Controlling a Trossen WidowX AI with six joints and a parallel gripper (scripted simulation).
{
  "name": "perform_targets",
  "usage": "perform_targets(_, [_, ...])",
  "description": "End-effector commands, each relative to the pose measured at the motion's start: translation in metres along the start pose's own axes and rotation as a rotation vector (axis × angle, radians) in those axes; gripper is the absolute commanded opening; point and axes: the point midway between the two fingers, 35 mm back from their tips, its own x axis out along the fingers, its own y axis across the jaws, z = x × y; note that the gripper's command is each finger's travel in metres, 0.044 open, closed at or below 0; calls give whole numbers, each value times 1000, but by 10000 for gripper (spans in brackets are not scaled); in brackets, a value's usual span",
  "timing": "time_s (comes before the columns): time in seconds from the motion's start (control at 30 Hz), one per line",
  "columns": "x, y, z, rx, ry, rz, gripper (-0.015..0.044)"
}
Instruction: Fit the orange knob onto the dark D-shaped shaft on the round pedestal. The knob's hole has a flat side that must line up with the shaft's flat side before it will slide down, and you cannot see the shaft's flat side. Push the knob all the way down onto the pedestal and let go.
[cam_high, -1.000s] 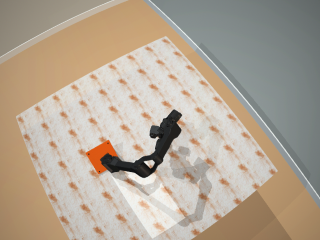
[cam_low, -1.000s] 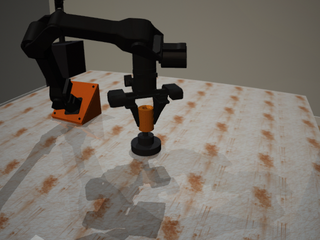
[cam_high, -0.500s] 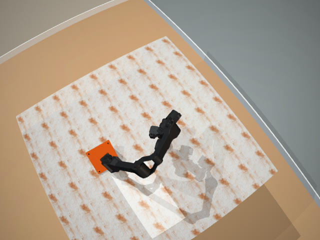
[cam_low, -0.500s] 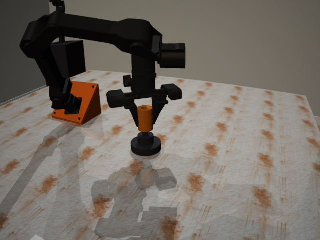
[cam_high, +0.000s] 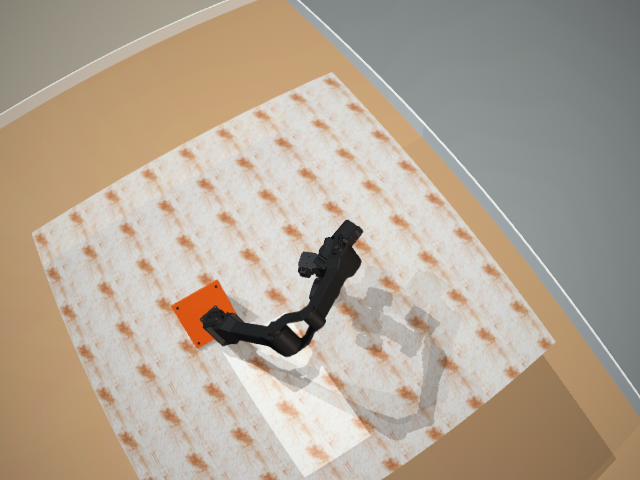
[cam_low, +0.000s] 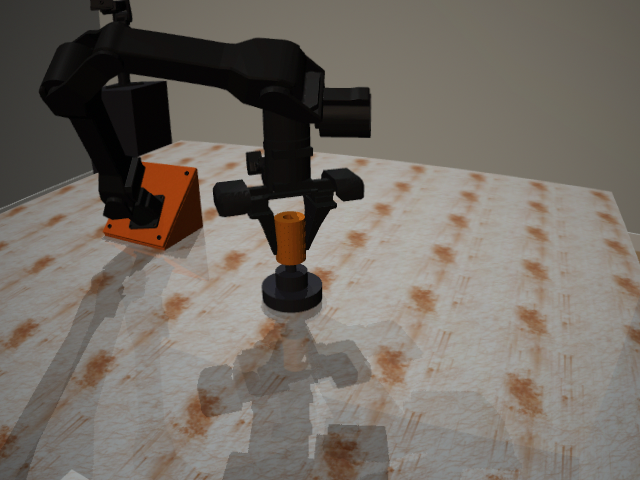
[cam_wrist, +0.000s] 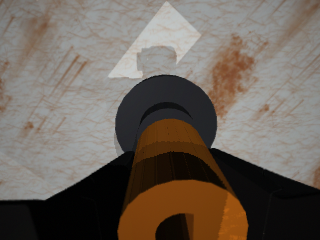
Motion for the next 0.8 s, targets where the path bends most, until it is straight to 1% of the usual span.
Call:
perform_targets(0.0, [0, -1, -1, 0, 2, -1, 0])
perform_targets(0.3, [-4, -2, -2, -8, 2, -1, 0])
perform_targets(0.5, [-6, -2, -4, -198, 2, -1, 0])
perform_targets(0.77, [-3, -1, -3, -209, 2, -1, 0])
